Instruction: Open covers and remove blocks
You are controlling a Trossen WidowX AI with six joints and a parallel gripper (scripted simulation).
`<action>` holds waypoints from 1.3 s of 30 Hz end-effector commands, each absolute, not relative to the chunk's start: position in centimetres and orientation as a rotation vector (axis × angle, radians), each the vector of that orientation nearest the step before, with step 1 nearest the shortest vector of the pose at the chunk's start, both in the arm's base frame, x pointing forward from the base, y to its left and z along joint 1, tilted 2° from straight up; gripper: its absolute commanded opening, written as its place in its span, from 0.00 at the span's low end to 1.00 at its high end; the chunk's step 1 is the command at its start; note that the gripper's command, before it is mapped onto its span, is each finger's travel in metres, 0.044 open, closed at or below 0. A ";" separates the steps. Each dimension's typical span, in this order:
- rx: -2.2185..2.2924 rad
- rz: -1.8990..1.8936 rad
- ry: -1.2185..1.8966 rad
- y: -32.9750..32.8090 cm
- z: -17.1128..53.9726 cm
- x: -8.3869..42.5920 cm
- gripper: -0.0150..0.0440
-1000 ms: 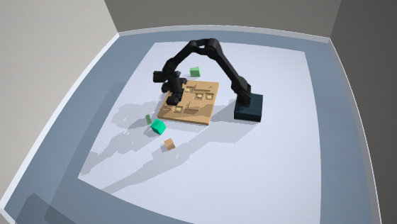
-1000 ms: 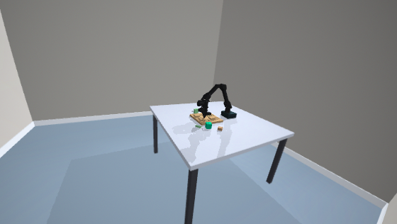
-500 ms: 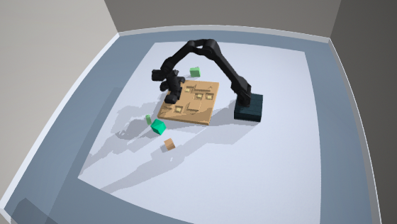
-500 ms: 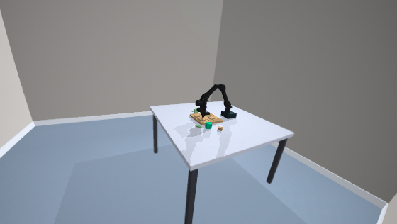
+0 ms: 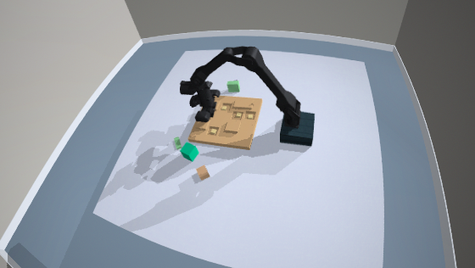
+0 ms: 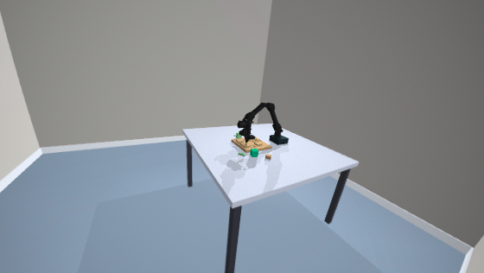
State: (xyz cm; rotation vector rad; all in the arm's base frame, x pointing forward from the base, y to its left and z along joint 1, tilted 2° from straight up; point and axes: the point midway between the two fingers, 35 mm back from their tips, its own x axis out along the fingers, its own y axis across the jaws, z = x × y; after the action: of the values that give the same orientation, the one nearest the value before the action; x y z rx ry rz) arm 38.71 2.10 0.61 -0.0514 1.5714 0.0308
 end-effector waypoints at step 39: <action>-0.039 0.015 1.574 0.0 5.7 34.0 0.25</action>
State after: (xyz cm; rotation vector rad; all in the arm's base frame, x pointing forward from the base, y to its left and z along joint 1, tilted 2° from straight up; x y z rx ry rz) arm 35.36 0.49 5.39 -0.0640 1.5740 0.0433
